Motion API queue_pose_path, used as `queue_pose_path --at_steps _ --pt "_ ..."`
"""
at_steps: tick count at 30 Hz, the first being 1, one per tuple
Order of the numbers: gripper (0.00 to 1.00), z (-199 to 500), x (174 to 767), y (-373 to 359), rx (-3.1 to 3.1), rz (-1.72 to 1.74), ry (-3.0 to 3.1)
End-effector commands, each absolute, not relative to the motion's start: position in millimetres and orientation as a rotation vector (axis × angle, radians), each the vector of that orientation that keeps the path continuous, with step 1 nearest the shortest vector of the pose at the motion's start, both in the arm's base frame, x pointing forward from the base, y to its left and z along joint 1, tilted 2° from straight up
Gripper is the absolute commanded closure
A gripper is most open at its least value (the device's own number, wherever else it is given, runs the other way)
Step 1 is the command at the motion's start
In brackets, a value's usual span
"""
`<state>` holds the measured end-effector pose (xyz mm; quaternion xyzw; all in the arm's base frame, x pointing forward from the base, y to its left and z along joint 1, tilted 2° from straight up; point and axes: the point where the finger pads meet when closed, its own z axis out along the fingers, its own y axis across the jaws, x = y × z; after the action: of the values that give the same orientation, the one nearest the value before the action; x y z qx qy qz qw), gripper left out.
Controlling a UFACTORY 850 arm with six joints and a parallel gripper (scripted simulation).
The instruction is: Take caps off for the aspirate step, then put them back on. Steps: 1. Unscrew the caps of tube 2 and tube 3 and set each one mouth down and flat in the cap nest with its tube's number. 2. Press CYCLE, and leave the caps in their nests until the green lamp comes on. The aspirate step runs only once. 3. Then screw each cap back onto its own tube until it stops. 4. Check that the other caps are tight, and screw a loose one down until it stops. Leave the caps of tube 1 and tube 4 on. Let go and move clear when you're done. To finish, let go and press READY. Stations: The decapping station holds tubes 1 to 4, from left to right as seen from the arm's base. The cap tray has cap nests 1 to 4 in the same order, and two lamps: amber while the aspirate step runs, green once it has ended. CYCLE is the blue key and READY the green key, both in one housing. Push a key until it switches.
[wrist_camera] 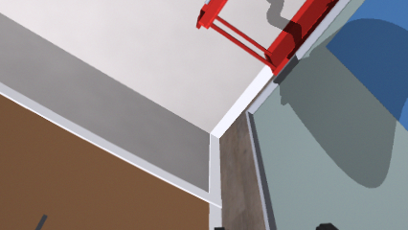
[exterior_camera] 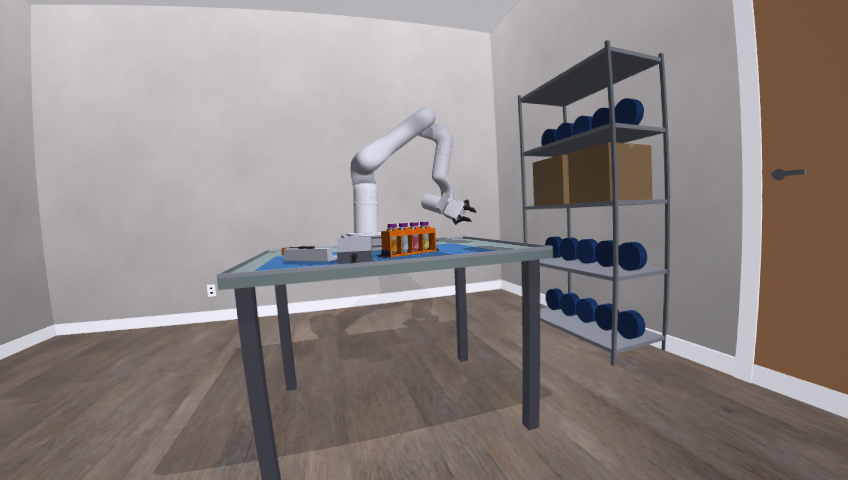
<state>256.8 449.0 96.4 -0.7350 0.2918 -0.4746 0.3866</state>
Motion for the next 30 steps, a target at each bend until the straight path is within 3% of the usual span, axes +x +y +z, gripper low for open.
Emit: queue_pose_path --at_steps 1,30 --pt "0.54 97 257 449 -1.869 -1.208 0.743" --pt "0.54 95 268 441 -1.905 -1.196 0.790"
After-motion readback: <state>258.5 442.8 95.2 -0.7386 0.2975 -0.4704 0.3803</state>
